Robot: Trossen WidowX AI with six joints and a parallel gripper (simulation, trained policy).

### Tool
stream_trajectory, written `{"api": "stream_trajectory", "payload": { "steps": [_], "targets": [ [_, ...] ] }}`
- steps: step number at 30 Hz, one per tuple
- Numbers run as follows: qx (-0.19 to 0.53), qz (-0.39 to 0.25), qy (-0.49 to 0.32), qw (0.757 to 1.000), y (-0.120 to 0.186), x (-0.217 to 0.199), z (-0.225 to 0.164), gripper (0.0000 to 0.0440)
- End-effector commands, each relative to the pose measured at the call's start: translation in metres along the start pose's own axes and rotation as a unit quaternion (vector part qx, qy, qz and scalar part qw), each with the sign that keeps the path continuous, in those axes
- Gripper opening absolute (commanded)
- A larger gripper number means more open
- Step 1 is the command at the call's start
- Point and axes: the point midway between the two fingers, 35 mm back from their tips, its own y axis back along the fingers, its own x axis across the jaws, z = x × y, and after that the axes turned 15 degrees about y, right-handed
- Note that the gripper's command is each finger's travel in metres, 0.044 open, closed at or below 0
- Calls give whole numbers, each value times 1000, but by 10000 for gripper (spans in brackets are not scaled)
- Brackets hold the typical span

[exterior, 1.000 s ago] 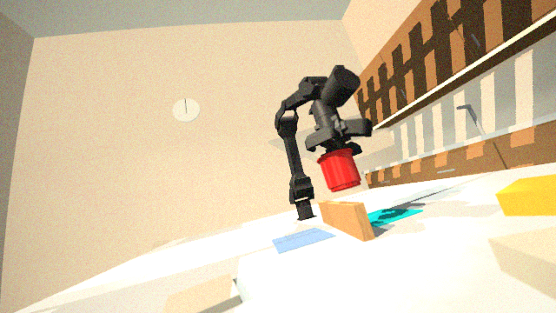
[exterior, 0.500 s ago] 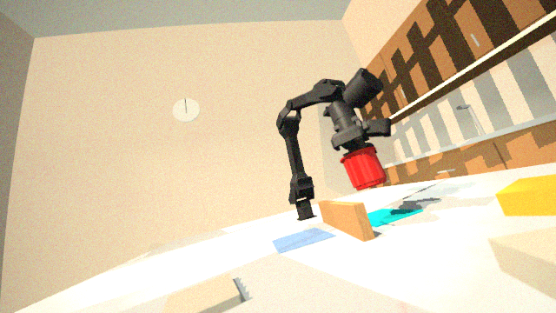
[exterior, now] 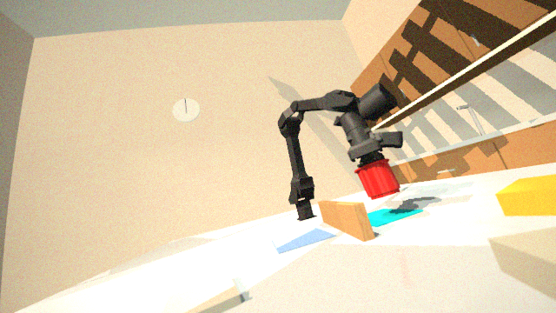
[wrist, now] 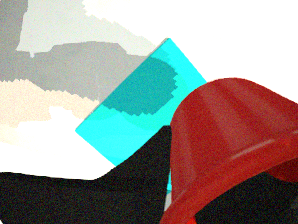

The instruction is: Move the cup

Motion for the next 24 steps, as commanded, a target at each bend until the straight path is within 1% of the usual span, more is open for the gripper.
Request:
{"api": "stream_trajectory", "payload": {
  "steps": [1, 10, 20, 21, 24],
  "targets": [
    [4, -1, -3, 1000, -9, 8, -1, 0],
    [11, -1, -9, 1000, -27, 21, -6, 11],
    [3, -6, -20, 1000, -35, 22, -9, 46],
    [1, -7, -21, 1000, -34, 22, -9, 51],
    [-14, -12, -26, 999, -29, 19, -6, 109]
  ]
}}
